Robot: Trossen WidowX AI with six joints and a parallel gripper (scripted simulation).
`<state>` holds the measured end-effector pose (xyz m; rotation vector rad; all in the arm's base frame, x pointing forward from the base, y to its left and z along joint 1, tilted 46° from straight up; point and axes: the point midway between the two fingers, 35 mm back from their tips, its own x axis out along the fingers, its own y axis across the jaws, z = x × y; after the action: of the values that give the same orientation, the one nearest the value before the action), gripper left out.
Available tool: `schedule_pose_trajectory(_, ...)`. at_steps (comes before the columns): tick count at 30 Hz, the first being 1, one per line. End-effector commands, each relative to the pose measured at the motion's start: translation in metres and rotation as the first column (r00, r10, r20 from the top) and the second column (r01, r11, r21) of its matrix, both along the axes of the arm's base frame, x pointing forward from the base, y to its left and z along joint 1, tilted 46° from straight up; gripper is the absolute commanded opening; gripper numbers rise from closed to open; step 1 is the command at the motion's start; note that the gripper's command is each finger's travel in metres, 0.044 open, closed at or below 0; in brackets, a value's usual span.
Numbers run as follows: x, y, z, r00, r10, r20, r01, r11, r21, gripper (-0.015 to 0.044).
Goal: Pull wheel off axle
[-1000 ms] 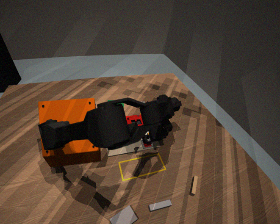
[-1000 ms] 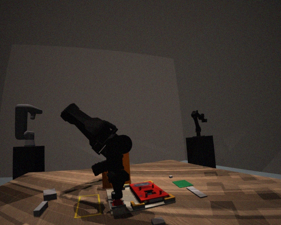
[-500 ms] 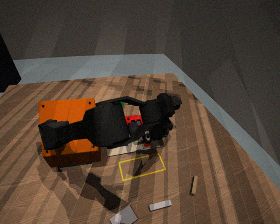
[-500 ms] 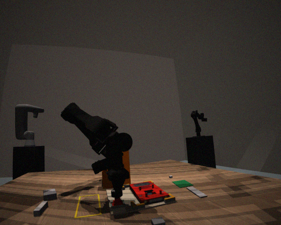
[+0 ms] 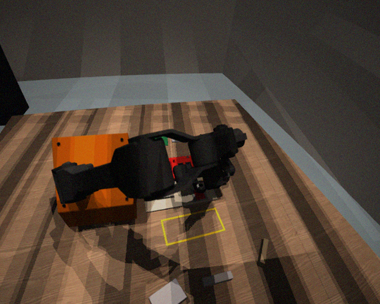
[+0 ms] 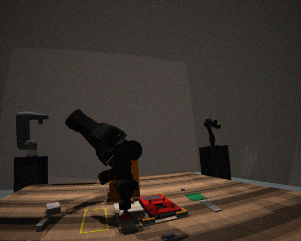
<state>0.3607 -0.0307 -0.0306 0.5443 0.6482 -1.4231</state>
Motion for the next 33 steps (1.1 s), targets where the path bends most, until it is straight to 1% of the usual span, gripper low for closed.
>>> schedule_pose_trajectory(1, 0.0004, 0.0029, 0.0023, 1.000, 0.001, 0.004, -0.001, 1.000, 0.002, 0.0000)
schedule_pose_trajectory(33, -0.0002, 0.0107, 0.0095, 1.000, 0.005, 0.003, -0.005, 1.000, 0.000, 0.0000)
